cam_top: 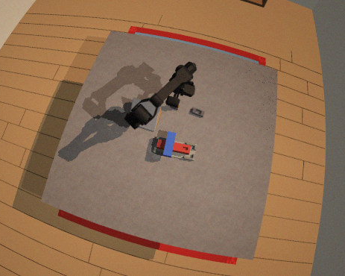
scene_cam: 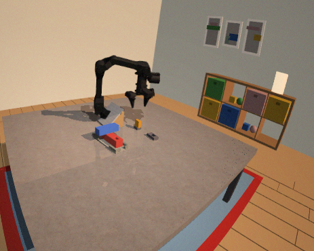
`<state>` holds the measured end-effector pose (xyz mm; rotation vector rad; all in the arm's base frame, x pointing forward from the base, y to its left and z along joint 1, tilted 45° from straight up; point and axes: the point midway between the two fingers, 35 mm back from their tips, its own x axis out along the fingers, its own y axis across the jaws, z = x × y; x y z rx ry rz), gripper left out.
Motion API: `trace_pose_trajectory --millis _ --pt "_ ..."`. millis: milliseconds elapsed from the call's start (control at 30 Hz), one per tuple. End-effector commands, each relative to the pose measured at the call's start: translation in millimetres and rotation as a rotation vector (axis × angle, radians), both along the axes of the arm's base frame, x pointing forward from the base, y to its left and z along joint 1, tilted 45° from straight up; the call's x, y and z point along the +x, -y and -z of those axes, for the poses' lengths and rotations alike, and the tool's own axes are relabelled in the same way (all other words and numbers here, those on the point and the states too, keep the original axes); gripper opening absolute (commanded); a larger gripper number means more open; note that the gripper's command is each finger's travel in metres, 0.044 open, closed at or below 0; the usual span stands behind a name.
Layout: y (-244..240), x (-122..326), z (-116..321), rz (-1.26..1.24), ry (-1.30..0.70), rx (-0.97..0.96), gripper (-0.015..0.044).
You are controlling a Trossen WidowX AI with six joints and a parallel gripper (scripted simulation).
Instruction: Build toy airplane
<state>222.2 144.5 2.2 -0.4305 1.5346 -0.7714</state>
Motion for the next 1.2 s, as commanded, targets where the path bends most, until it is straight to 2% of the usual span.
trace_pose_trajectory --millis 0,100,233,1167 --pt "-6.1 -2.4 8.6 0.02 0.008 0.0 0.044" --pt "0.1 -2.9 15.9 0.02 0.008 0.0 0.044" --pt "31.0 -9.4 48.1 0.02 0.009 -0.001 0.044" --pt "58.8 -13.9 78.1 0.02 0.01 -0.002 0.044"
